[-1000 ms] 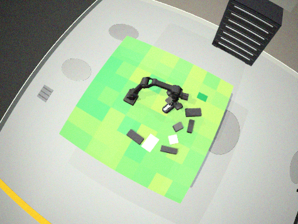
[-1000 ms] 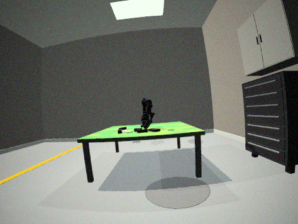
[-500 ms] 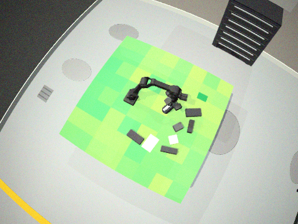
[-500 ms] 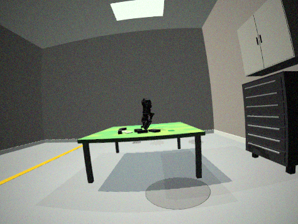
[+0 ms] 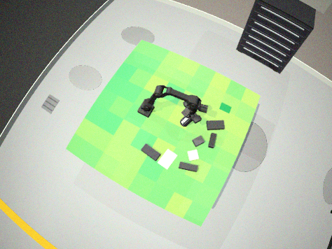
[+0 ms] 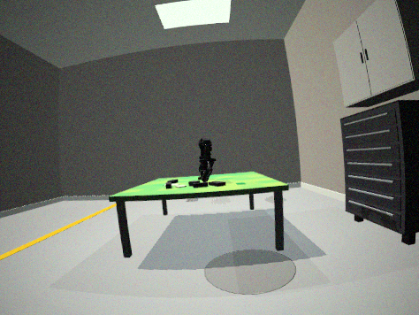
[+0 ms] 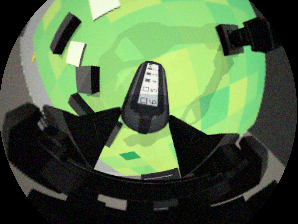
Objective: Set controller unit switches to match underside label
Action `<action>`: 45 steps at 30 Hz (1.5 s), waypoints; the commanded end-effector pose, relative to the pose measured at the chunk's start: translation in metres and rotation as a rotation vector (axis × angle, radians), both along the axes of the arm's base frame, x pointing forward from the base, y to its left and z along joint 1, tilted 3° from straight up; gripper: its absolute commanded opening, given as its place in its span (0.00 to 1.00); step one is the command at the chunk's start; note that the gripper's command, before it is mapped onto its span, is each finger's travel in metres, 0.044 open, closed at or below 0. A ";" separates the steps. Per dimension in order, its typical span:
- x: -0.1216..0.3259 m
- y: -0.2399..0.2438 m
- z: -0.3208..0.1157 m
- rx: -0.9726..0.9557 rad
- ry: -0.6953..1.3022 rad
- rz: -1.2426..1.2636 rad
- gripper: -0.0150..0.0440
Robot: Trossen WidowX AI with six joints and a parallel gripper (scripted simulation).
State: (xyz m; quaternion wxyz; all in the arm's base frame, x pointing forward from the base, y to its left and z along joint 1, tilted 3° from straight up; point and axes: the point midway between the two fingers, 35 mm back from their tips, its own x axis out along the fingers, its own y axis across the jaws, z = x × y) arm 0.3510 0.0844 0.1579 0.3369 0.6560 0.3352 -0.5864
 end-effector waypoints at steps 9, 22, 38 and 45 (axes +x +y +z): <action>-0.007 -0.013 -0.001 -0.012 0.013 -0.004 0.82; -0.013 -0.022 0.001 -0.013 0.013 -0.004 0.82; -0.020 -0.033 0.001 -0.014 0.014 -0.004 0.83; -0.023 -0.038 0.001 -0.015 0.014 -0.004 0.83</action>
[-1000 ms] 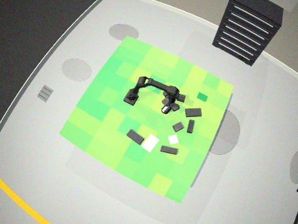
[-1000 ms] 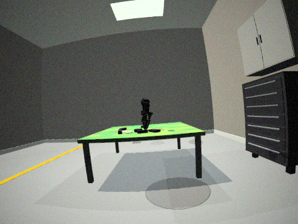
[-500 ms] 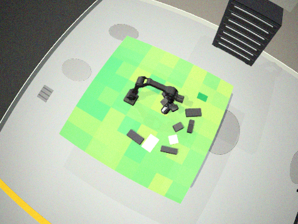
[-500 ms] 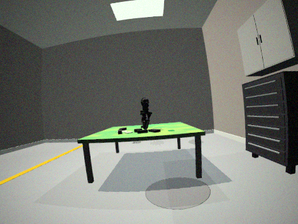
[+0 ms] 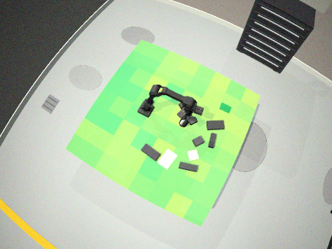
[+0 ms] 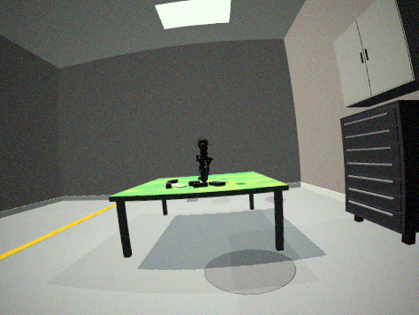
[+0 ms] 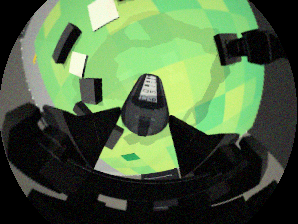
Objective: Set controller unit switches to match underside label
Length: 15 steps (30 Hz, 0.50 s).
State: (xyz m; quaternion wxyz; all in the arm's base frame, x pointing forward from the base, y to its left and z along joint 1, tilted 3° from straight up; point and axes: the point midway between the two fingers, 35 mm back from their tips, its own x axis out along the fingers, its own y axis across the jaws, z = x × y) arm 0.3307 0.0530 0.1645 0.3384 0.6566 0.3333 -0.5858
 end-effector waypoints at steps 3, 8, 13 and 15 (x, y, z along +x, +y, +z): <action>-0.004 -0.008 -0.005 -0.011 0.018 -0.004 0.83; -0.007 -0.012 -0.005 -0.012 0.018 -0.004 0.83; -0.009 -0.015 -0.006 -0.012 0.018 -0.004 0.83; -0.010 -0.016 -0.006 -0.012 0.018 -0.004 0.83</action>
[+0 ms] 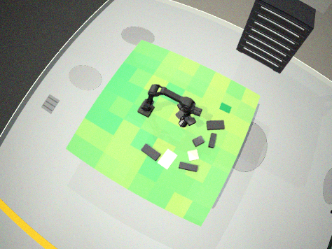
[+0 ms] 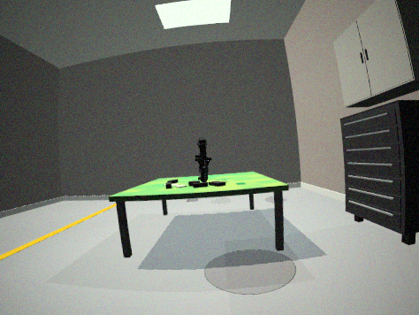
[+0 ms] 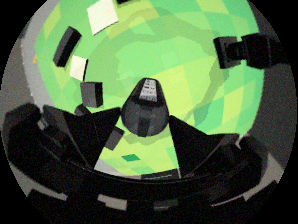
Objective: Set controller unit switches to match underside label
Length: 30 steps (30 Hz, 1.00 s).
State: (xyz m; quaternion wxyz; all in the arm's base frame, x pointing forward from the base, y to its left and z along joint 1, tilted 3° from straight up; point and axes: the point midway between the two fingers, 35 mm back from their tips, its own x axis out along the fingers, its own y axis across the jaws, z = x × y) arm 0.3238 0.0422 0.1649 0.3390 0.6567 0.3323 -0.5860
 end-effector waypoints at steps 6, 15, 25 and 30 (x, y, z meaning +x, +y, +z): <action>-0.006 -0.010 -0.006 -0.010 0.019 -0.003 0.83; -0.010 -0.016 -0.007 -0.011 0.020 -0.003 0.83; -0.014 -0.023 -0.008 -0.012 0.020 -0.003 0.83; -0.016 -0.026 -0.009 -0.012 0.020 -0.003 0.83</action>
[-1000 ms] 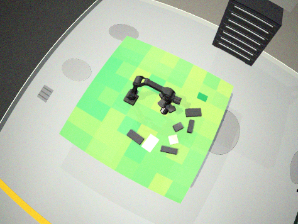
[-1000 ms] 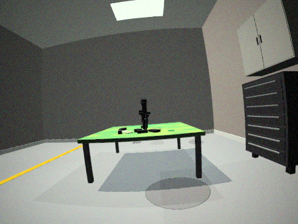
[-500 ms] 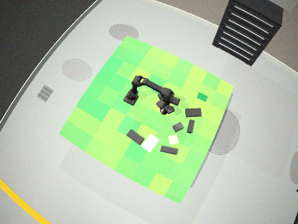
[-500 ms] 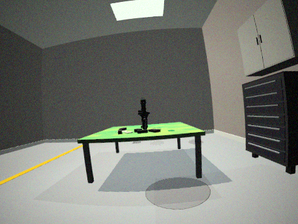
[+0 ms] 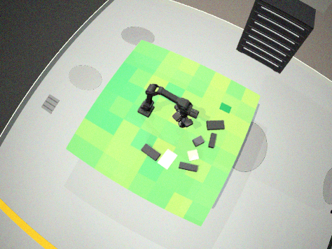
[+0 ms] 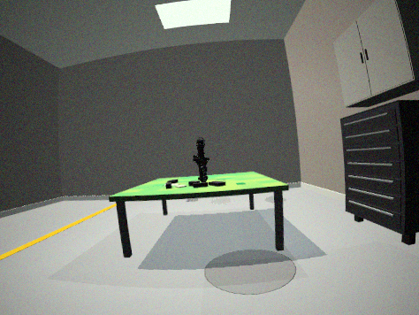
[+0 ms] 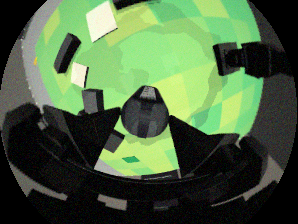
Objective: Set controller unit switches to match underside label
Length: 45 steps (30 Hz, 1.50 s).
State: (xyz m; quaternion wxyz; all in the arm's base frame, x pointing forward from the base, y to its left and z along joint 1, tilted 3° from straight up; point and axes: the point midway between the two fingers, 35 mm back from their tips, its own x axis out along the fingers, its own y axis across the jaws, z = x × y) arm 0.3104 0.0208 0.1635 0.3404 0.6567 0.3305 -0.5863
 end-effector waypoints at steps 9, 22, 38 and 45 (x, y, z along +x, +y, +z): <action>-0.007 -0.011 -0.009 -0.008 0.022 -0.002 0.83; -0.012 -0.020 -0.011 -0.009 0.023 -0.002 0.83; -0.019 -0.030 -0.015 -0.010 0.023 -0.002 0.83; -0.022 -0.035 -0.017 -0.011 0.024 -0.002 0.83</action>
